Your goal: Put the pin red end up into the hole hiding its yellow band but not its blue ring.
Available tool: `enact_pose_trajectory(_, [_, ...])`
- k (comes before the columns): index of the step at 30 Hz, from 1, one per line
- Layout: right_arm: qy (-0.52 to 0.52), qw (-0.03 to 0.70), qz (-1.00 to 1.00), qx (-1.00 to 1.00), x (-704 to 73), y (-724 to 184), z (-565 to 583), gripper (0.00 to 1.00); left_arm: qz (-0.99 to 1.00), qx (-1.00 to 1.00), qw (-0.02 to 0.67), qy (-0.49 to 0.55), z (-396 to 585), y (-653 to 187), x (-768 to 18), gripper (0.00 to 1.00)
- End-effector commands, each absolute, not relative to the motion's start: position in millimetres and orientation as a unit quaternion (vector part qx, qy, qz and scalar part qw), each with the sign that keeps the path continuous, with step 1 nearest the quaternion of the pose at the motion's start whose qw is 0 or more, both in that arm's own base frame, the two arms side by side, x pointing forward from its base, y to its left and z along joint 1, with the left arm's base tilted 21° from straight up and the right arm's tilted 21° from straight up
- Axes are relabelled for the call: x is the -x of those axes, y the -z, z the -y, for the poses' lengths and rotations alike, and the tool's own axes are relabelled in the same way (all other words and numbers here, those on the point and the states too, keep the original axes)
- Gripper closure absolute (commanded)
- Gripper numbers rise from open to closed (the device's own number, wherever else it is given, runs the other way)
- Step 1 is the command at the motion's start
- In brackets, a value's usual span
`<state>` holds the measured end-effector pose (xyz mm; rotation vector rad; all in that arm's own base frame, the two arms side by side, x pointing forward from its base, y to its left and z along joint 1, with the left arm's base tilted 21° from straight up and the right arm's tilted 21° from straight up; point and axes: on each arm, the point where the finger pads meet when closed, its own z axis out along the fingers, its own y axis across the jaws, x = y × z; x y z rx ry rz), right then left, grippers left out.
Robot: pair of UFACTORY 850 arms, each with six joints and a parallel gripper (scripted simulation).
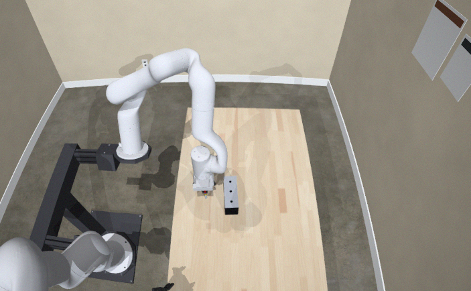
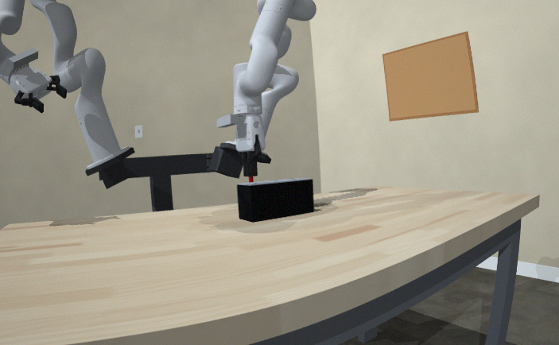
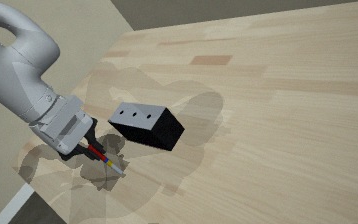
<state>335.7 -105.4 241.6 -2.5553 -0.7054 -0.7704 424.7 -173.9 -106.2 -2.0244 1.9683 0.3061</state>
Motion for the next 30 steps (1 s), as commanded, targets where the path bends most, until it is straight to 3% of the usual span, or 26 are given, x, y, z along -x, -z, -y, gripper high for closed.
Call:
enact_pose_trajectory(1, [0.274,0.189,0.251,0.909,-336.1,-242.2,105.7,0.00,-0.685,0.705,0.150,-0.107,174.3,105.7,-424.9,1.00])
enact_pose_trajectory(30, [0.274,0.189,0.251,0.909,-336.1,-242.2,105.7,0.00,-0.685,0.704,0.150,-0.107,185.6,77.1,-422.9,1.00])
